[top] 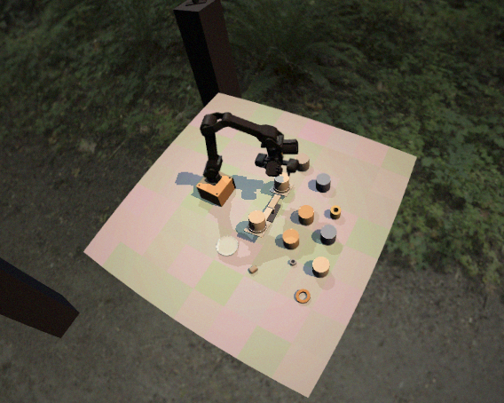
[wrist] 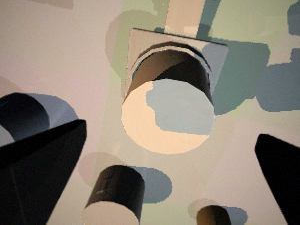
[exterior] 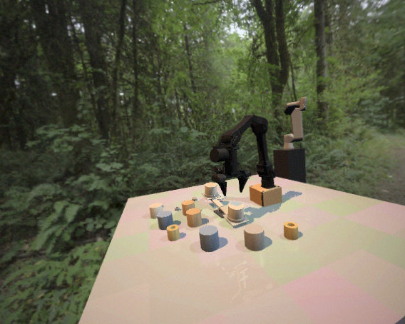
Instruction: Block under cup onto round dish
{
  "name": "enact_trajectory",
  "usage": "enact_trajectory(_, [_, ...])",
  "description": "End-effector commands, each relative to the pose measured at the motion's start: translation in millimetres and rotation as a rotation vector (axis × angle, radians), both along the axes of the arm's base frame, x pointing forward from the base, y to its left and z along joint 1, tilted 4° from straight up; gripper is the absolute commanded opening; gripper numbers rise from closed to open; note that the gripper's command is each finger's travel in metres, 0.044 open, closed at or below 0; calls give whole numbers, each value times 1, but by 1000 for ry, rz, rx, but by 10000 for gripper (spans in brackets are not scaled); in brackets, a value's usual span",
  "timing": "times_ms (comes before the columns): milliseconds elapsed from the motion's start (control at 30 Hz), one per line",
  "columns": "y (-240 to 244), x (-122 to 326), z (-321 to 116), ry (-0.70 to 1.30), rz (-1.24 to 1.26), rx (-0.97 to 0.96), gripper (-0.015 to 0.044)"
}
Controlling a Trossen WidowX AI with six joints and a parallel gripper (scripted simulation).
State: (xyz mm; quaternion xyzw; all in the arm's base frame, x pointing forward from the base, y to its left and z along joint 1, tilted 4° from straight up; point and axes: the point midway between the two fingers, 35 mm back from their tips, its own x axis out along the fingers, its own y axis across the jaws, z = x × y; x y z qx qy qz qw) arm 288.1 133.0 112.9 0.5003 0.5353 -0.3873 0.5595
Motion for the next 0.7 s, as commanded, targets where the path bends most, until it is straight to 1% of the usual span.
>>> enact_trajectory(0, [14, 1, -15, 51, -90, -32, 440])
enact_trajectory(233, [14, 1, -15, 51, -90, -32, 440])
enact_trajectory(367, [15, 3, -29, 51, -90, -32, 440])
enact_trajectory(667, [15, 3, -34, 51, -90, -32, 440])
